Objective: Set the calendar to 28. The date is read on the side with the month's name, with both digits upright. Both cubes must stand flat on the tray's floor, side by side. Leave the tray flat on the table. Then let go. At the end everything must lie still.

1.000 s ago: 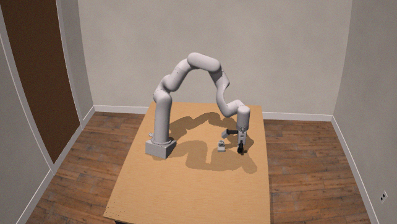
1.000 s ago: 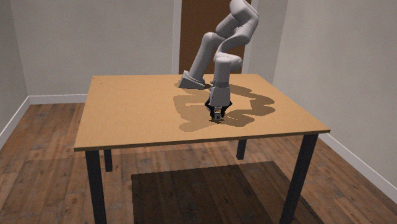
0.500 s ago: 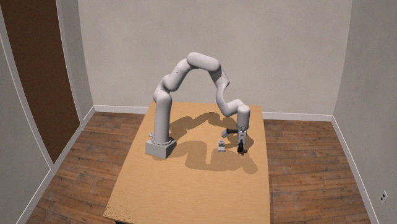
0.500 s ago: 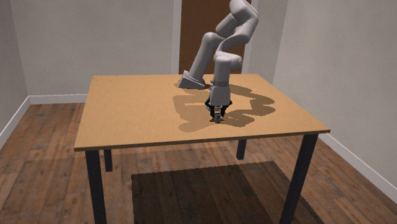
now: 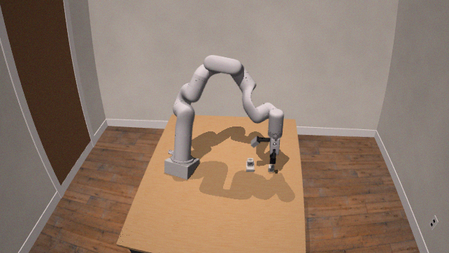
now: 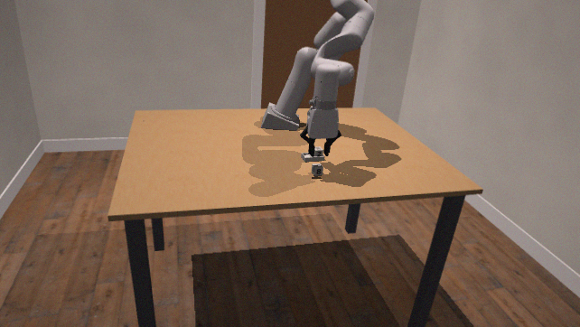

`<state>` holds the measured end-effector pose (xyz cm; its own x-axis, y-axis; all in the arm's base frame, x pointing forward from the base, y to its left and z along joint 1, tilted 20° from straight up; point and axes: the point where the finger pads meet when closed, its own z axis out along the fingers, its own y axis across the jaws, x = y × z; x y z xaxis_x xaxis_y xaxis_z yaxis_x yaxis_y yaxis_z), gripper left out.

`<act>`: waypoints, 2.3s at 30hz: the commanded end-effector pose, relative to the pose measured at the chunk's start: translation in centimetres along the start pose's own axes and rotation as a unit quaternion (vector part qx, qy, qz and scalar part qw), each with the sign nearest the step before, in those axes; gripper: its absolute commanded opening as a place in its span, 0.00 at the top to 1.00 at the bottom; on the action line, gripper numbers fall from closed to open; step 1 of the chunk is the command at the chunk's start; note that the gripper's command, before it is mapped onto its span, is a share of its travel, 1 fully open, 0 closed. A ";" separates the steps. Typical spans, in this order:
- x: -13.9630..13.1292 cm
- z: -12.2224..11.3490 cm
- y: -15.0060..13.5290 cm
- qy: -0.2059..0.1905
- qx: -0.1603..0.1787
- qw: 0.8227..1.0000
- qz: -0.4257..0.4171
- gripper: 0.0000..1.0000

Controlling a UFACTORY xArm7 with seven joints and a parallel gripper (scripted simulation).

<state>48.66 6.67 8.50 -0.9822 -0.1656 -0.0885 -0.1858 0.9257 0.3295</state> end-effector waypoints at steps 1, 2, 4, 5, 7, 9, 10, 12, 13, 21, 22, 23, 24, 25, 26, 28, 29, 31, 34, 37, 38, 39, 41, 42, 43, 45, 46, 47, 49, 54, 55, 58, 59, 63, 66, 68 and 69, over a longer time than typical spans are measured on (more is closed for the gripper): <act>-0.1 -2.0 0.0 -0.001 0.001 1.000 0.000 0.51; -0.1 -2.3 0.0 -0.001 0.001 1.000 0.000 0.51; -0.1 -2.3 0.0 -0.001 0.001 1.000 0.000 0.51; -0.1 -2.5 0.0 -0.001 0.001 1.000 0.000 0.51; -0.1 -2.9 0.0 -0.001 0.001 1.000 0.000 0.51; -0.1 -3.0 0.0 -0.001 0.001 1.000 0.000 0.51; -0.1 -3.0 0.0 -0.001 0.001 1.000 0.000 0.51; -0.1 -3.0 0.0 -0.001 0.001 1.000 0.000 0.00; -0.1 -3.0 0.0 -0.001 0.001 1.000 0.000 0.00; -0.1 -3.0 0.0 -0.001 0.001 1.000 0.000 0.00; -0.1 -3.0 0.0 -0.001 0.001 1.000 0.000 0.00; -0.1 -3.0 0.0 -0.001 0.001 1.000 0.000 0.00; -0.1 -3.0 0.0 -0.001 0.001 1.000 0.000 0.00; -0.1 -3.0 0.0 -0.001 0.001 1.000 0.000 0.00; -0.1 -3.0 0.0 -0.001 0.001 1.000 0.000 0.00; -0.1 -3.0 0.0 -0.001 0.001 1.000 0.000 0.00; -0.1 -3.0 0.0 -0.001 0.001 1.000 0.000 0.00; -0.1 -3.0 0.0 -0.001 0.001 1.000 0.000 0.00; -0.1 -3.0 0.0 -0.001 0.001 1.000 -0.001 0.00; -0.1 -3.0 0.0 -0.001 0.001 1.000 -0.006 0.00; -0.1 -3.0 0.0 -0.001 0.001 1.000 -0.006 0.00; -0.1 -3.0 0.0 -0.001 0.001 1.000 -0.010 0.00; -0.1 -3.0 0.0 -0.001 0.001 1.000 -0.022 0.00; -0.2 -3.0 0.0 -0.001 0.001 1.000 -0.031 0.00; -0.2 -3.0 0.0 -0.001 0.001 0.999 -0.041 0.00; -0.3 -3.0 0.0 0.000 0.001 0.998 -0.068 0.00; -0.3 -3.1 0.0 0.000 0.001 0.996 -0.084 0.00; -0.4 -3.1 0.0 0.000 0.002 0.995 -0.102 0.00; -0.5 -3.1 0.0 0.000 0.002 0.990 -0.144 0.00; -0.8 -3.1 0.0 0.001 0.002 0.975 -0.220 0.00; -0.8 -3.1 0.0 0.001 0.002 0.975 -0.220 0.00; -1.0 -3.1 0.0 0.002 0.002 0.960 -0.280 0.00; -1.1 -3.1 0.0 0.002 0.002 0.953 -0.302 0.00; -1.3 -3.1 0.0 0.002 0.002 0.930 -0.367 0.00; -1.5 -3.1 0.0 0.003 0.002 0.911 -0.413 0.00; -1.6 -3.1 0.0 0.003 0.002 0.894 -0.448 0.00; -1.7 -3.1 0.0 0.003 0.002 0.884 -0.467 0.00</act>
<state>49.85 5.97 11.40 -0.5225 -0.8033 -0.2860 -0.8524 0.5004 0.1518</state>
